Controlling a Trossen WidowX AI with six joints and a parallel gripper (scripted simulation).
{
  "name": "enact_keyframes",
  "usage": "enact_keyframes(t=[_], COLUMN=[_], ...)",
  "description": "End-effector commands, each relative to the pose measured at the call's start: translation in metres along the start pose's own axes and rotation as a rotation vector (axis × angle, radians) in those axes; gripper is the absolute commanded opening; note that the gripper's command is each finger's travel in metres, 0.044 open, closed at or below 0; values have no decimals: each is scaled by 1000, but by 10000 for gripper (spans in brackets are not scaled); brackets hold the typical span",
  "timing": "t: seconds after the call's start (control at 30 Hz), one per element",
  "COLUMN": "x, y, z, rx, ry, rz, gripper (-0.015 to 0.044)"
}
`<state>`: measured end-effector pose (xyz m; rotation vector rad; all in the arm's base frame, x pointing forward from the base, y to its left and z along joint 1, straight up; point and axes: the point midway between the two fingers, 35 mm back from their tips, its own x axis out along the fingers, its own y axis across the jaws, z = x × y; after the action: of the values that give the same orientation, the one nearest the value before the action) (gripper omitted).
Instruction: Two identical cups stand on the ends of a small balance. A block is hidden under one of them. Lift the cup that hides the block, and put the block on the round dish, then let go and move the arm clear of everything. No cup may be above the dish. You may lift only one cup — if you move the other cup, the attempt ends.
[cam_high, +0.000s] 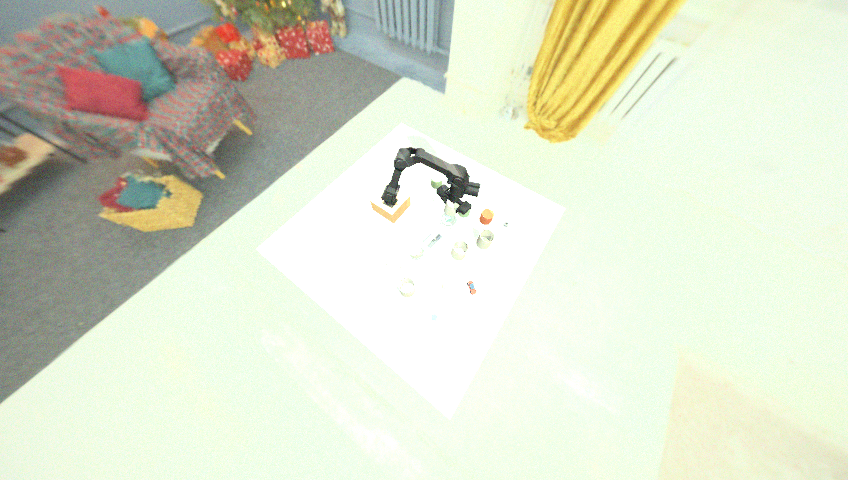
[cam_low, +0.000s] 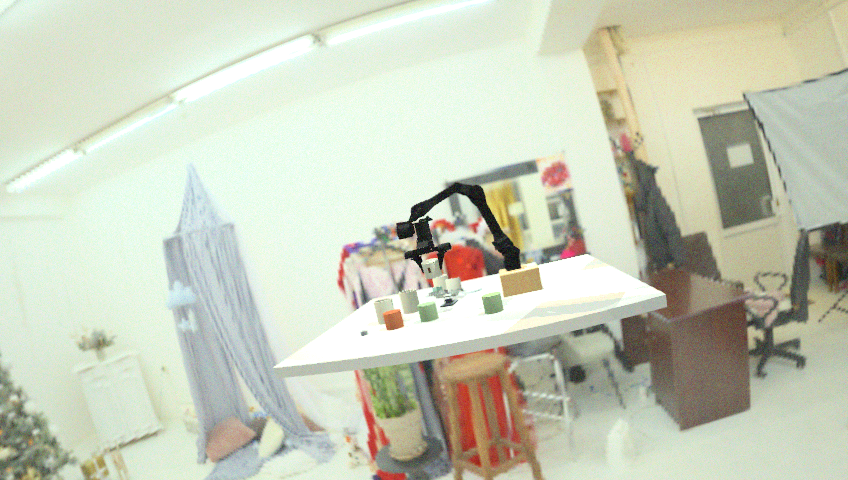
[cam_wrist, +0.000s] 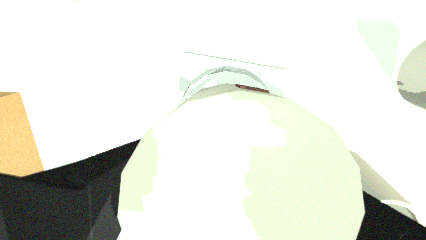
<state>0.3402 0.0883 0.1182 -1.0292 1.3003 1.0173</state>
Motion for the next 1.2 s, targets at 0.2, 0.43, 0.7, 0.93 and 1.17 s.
enact_keyframes(t=[0.2, 0.43, 0.7, 0.93, 1.17], x=[0, 13, 41, 66, 89], y=[0, 12, 46, 82, 120], z=[0, 19, 56, 83, 101], rx=[0, 0, -1, -2, -3], ry=[-1, -3, -8, -13, -16], rz=[-2, -2, -1, 1, 4], gripper=[0, 0, 0, 0, 0])
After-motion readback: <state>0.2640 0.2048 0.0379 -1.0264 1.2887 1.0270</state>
